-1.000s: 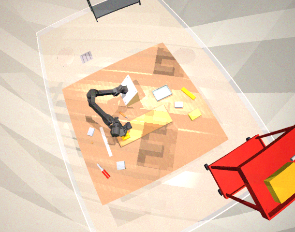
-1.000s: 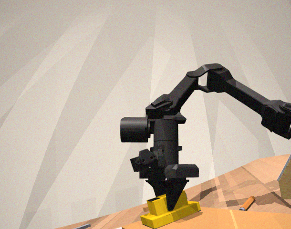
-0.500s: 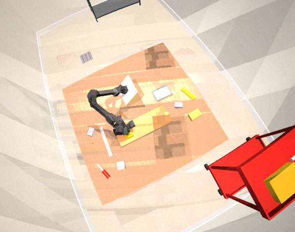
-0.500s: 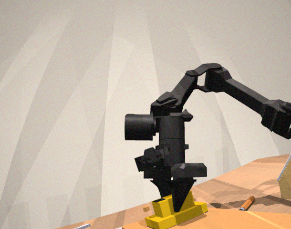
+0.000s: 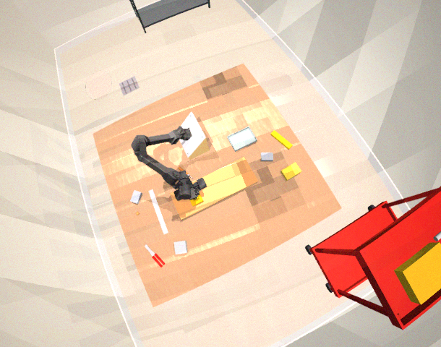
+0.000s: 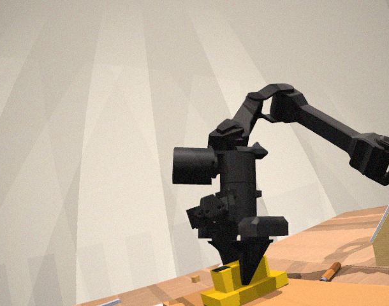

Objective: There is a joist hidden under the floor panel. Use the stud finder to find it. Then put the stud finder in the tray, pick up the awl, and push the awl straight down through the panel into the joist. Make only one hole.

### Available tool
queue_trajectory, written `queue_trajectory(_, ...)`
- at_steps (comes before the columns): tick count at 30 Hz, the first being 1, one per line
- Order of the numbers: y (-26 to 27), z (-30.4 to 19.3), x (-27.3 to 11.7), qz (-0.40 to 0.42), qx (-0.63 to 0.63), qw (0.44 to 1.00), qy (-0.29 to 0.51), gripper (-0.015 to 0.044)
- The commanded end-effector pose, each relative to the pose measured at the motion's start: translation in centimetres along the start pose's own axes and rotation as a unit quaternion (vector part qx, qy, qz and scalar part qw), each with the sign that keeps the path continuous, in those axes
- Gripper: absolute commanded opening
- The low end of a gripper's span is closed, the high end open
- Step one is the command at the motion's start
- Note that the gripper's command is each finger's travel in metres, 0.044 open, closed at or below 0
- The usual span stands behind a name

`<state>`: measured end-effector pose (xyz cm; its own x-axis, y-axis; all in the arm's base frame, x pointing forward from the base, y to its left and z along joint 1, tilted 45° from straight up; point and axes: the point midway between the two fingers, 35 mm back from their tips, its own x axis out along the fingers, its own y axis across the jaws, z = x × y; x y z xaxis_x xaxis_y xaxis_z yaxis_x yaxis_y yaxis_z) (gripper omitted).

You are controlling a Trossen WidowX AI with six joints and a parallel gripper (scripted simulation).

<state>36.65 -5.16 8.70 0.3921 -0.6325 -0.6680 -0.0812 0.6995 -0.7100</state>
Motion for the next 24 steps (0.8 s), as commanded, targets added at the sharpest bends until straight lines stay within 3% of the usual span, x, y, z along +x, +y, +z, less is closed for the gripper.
queue_trajectory(1, 1.0, -0.1, 0.0, 0.001, -0.002, 1.000, 0.000, 0.0000)
queue_trajectory(24, 5.5, -0.1, 0.0, 0.002, -0.002, 1.000, 0.000, 0.0000)
